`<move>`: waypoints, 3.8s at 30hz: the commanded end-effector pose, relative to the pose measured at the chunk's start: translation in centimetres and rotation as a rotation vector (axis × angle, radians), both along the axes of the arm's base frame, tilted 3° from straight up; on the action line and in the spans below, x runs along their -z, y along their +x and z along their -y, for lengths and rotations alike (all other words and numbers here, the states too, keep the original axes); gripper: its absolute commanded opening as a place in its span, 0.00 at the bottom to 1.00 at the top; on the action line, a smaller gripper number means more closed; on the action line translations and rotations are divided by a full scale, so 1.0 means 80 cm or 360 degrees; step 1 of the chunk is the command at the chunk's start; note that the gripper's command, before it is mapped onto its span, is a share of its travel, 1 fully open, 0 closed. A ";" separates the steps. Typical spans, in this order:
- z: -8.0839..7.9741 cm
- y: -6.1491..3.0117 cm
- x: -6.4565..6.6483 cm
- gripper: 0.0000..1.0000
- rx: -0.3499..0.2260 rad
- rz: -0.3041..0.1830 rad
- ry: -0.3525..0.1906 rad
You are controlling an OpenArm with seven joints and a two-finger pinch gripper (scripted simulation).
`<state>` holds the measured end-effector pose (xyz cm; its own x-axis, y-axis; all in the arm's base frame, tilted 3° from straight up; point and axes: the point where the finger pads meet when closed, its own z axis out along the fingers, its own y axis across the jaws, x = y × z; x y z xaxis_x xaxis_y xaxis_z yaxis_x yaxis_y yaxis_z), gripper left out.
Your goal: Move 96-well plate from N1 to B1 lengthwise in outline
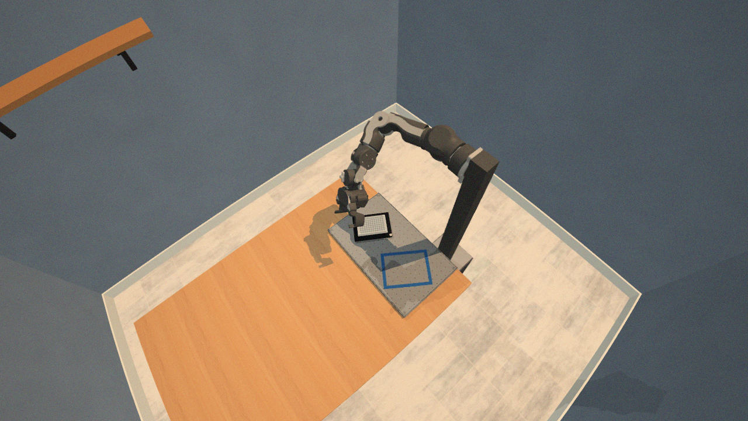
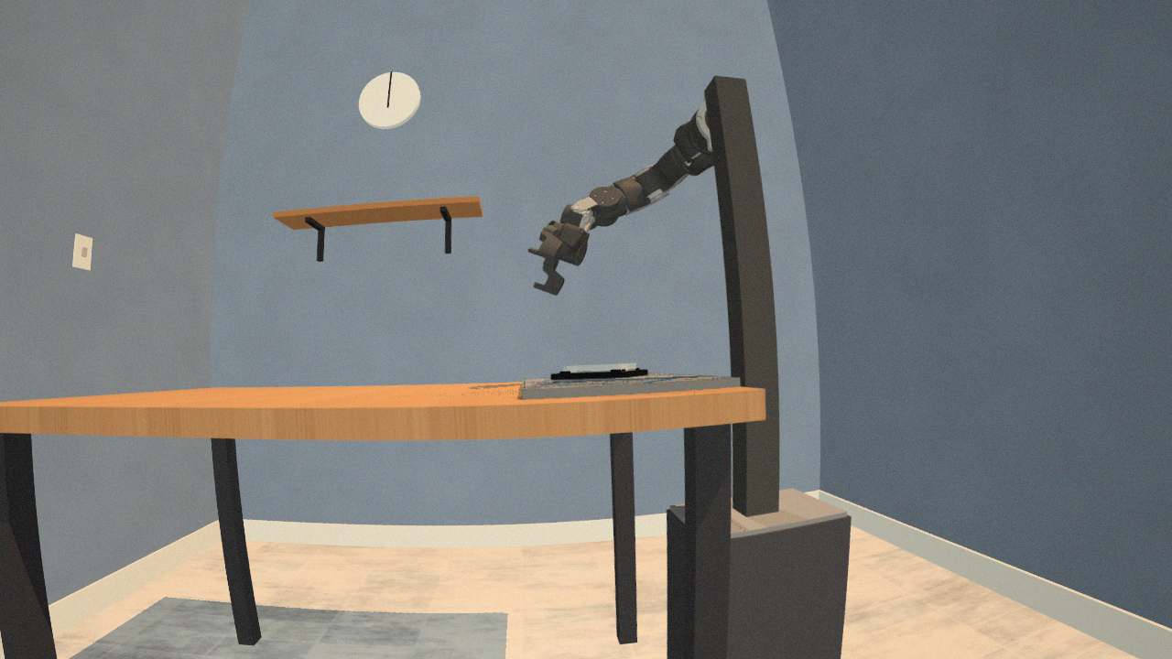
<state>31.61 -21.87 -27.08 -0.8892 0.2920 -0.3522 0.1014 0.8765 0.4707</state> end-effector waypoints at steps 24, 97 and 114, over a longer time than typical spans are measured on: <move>0.007 -0.064 0.060 0.77 0.0313 -0.0544 -0.0268; 0.008 -0.150 0.137 0.77 0.0524 -0.0938 -0.0451; 0.008 -0.148 0.134 0.77 0.0524 -0.0938 -0.0451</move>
